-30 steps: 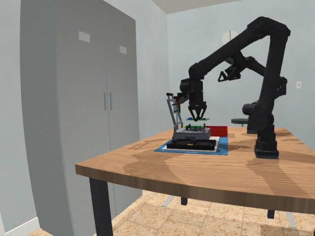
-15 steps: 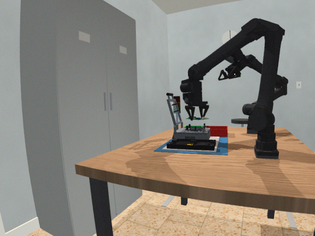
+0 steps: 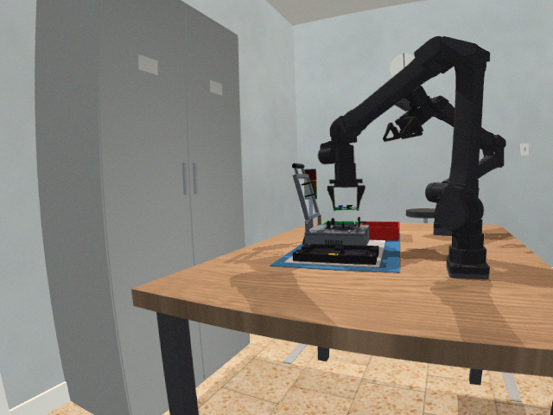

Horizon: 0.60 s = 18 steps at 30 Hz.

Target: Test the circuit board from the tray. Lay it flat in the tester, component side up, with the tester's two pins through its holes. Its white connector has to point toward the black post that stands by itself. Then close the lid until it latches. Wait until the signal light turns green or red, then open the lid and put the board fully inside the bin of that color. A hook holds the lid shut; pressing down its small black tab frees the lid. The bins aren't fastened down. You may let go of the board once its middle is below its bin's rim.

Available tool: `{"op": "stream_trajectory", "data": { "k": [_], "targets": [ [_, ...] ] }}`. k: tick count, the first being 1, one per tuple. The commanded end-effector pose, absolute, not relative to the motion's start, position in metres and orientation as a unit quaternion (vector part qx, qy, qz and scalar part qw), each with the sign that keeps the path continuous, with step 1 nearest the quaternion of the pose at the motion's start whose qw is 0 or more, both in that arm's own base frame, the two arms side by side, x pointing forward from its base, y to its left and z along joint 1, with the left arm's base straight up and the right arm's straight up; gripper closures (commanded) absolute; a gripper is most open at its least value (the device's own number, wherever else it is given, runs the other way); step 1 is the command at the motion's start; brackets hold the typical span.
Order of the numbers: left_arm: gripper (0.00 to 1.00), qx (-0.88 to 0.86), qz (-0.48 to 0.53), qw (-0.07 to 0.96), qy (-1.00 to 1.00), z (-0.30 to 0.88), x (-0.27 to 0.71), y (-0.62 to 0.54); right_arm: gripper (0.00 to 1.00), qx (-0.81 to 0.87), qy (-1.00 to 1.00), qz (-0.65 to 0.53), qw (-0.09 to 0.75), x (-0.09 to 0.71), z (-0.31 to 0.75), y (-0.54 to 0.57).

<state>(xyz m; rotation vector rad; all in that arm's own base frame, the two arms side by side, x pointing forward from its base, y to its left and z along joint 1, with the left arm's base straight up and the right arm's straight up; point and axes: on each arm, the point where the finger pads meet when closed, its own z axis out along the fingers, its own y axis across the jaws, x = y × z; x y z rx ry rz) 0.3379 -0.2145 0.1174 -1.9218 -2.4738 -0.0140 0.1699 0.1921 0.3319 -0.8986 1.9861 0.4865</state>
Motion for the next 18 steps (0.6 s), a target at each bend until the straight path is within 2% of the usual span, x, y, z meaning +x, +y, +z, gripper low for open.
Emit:
{"op": "stream_trajectory", "data": {
  "k": [1, 18],
  "targets": [
    [0.32, -0.687, -0.006, -0.013, -0.726, 0.137, 0.355, -0.235, 0.00, -0.358, 0.793, 0.203, 0.450, 0.170, 0.350, 0.192],
    [0.32, -0.689, -0.007, -0.012, -0.725, 0.113, 0.355, -0.235, 0.00, -0.358, 0.793, 0.203, 0.450, 0.170, 0.350, 0.192]
  ]
}}
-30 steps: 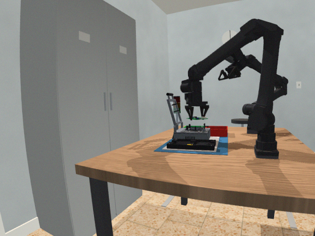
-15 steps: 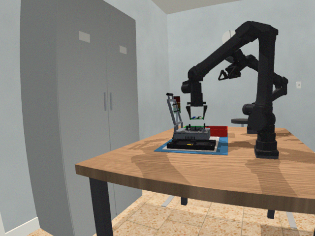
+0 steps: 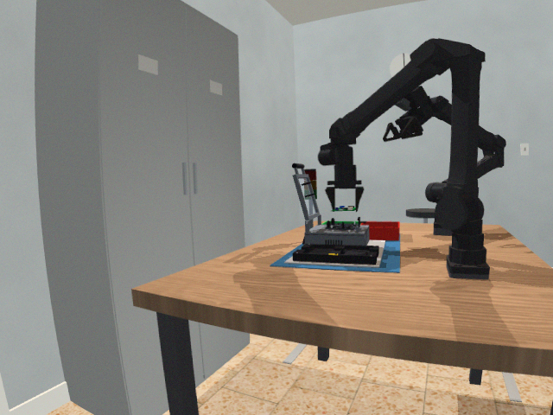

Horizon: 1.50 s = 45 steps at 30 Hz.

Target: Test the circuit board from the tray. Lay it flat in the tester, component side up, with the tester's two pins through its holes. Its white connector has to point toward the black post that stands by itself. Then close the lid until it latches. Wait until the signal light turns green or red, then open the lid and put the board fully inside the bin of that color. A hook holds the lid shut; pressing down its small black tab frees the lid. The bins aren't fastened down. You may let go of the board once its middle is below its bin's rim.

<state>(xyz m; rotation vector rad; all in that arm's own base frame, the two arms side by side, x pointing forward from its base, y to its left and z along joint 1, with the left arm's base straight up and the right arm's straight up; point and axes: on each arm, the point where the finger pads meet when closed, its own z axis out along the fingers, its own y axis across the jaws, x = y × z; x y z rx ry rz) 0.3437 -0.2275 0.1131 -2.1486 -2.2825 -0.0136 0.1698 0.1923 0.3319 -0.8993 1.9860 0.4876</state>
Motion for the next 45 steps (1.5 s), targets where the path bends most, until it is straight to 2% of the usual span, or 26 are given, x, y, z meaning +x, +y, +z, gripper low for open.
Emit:
{"op": "stream_trajectory", "data": {
  "k": [1, 18, 39, 45],
  "targets": [
    [0.32, -0.689, -0.007, -0.012, -0.725, 0.111, 0.355, -0.235, 0.00, -0.358, 0.793, 0.203, 0.450, 0.170, 0.350, 0.192],
    [0.32, -0.688, -0.004, 0.001, -0.725, 0.079, 0.351, -0.228, 0.00, -0.358, 0.793, 0.203, 0.450, 0.170, 0.350, 0.192],
    [0.32, -0.687, -0.011, -0.041, -0.725, 0.100, 0.364, -0.235, 0.00, -0.358, 0.793, 0.203, 0.450, 0.170, 0.350, 0.192],
    [0.32, -0.688, -0.005, -0.011, -0.725, 0.077, 0.361, -0.234, 0.00, -0.358, 0.793, 0.203, 0.450, 0.170, 0.350, 0.192]
  ]
}}
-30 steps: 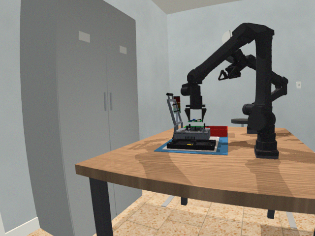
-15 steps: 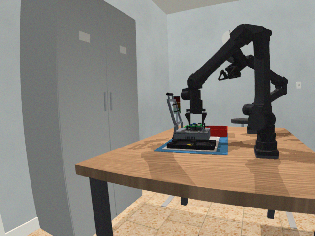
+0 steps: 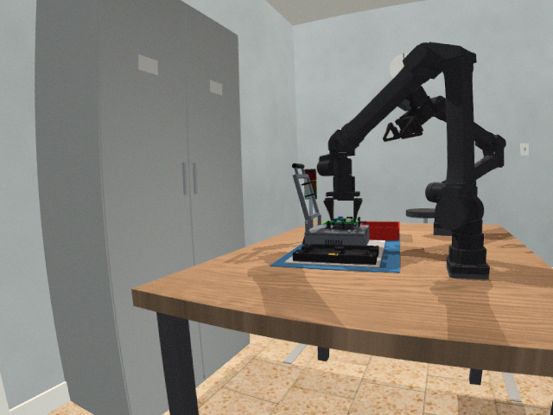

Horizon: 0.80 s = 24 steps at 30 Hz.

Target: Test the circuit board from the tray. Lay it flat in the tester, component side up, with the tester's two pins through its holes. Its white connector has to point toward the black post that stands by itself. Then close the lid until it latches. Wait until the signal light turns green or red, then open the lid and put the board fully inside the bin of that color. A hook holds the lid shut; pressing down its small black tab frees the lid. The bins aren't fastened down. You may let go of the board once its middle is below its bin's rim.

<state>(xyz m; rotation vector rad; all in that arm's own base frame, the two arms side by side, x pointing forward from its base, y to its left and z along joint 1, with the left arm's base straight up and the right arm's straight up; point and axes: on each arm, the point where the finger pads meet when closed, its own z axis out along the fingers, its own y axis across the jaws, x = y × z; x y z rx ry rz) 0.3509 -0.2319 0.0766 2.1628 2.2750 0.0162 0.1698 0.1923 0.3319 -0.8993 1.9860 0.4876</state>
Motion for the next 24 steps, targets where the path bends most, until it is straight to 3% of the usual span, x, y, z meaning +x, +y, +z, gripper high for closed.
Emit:
{"op": "stream_trajectory", "data": {
  "k": [1, 24],
  "targets": [
    [0.32, 0.688, 0.007, 0.020, 0.725, 0.084, 0.362, -0.235, 0.00, -0.358, 0.793, 0.203, 0.450, 0.170, 0.350, 0.192],
    [0.32, 0.688, 0.006, 0.008, 0.725, 0.051, 0.357, -0.233, 0.00, -0.358, 0.793, 0.203, 0.450, 0.170, 0.350, 0.192]
  ]
}}
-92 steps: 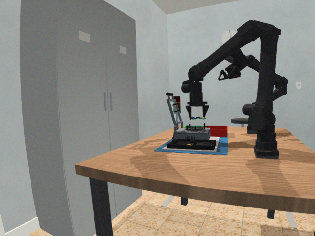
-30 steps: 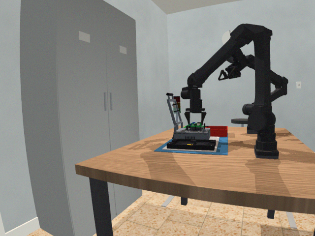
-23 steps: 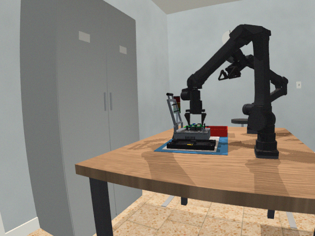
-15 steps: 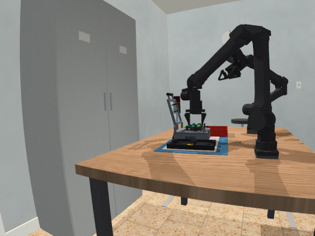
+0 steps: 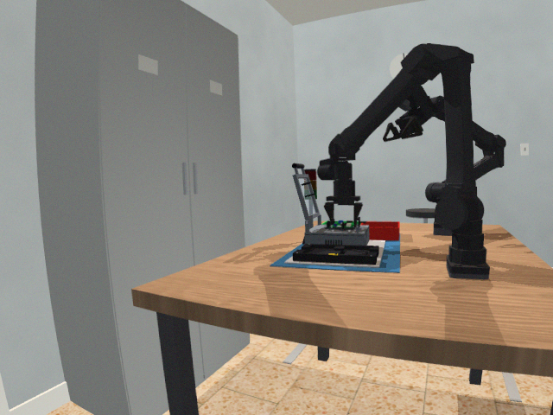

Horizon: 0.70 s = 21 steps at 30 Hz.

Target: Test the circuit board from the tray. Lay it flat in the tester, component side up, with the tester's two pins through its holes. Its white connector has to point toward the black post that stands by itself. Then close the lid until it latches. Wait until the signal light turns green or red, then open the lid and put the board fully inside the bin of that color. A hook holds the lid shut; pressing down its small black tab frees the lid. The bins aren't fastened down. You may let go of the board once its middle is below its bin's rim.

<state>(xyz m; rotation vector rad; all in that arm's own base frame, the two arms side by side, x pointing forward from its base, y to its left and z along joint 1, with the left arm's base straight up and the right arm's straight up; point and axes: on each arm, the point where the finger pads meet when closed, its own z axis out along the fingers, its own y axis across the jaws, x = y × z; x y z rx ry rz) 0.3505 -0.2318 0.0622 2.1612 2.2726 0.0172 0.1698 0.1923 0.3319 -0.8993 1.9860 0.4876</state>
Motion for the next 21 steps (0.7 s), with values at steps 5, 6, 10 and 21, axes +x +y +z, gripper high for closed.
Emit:
{"op": "stream_trajectory", "data": {
  "k": [5, 6, 10, 21],
  "targets": [
    [0.32, 0.689, 0.006, 0.006, 0.725, 0.044, 0.355, -0.234, 0.00, -0.358, 0.793, 0.203, 0.450, 0.170, 0.350, 0.192],
    [0.32, 0.689, 0.006, 0.006, 0.725, 0.044, 0.355, -0.234, 0.00, -0.358, 0.793, 0.203, 0.450, 0.170, 0.350, 0.192],
    [0.32, 0.689, 0.009, 0.022, 0.725, 0.078, 0.364, -0.240, 0.00, -0.358, 0.793, 0.203, 0.450, 0.170, 0.350, 0.192],
    [0.32, 0.689, 0.007, 0.011, 0.725, 0.065, 0.352, -0.233, 0.00, -0.358, 0.793, 0.203, 0.450, 0.170, 0.350, 0.192]
  ]
}}
